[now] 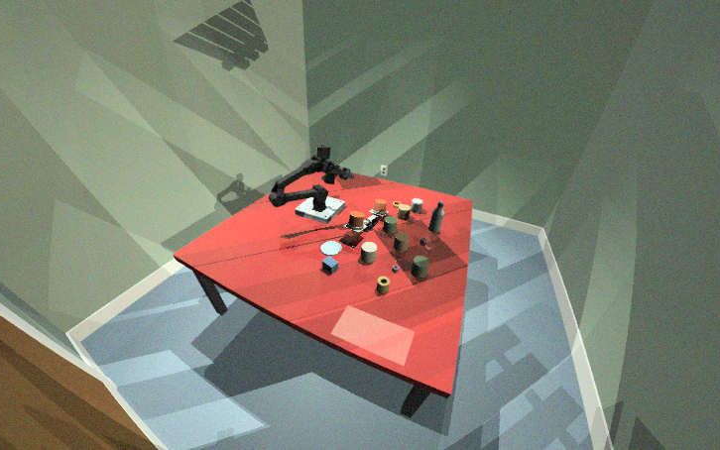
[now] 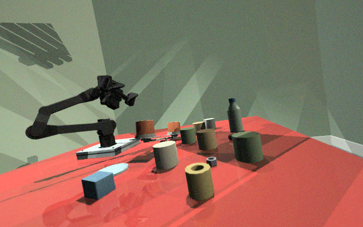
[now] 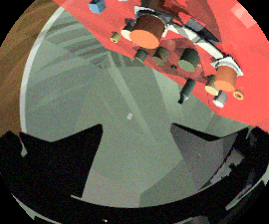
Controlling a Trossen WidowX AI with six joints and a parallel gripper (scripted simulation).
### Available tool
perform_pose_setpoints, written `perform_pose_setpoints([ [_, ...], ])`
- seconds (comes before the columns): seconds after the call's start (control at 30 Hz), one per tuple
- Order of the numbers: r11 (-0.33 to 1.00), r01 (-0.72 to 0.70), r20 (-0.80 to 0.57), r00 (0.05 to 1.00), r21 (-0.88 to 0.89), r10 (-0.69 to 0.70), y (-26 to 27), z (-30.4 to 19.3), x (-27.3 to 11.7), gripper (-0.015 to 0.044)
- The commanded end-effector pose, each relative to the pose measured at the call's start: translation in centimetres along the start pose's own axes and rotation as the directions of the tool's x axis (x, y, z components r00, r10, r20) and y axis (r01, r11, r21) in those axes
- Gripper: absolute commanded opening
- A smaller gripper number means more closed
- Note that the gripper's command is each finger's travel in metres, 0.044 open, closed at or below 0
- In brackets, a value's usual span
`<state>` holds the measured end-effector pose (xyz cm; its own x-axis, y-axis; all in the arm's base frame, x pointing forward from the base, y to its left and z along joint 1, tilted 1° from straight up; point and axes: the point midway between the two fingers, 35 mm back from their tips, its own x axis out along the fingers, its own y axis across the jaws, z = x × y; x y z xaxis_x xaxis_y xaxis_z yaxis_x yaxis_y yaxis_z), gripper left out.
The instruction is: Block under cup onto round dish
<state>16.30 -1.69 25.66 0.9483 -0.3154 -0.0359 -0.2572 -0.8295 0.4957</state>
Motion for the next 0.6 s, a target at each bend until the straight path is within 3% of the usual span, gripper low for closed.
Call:
perform_pose_setpoints([
  [0.0,1.0,0.001,0.0,1.0,-0.003,-0.001,0.0,0.0,0.0,0.0426],
  [0.27,0.991,0.027,-0.005,1.0,-0.129,-0.028,-0.3,-0.6,0.1,0.044],
  [0.57,0.905,0.073,0.019,0.997,-0.419,-0.072,-0.8,-1.1,0.4,0.044],
])
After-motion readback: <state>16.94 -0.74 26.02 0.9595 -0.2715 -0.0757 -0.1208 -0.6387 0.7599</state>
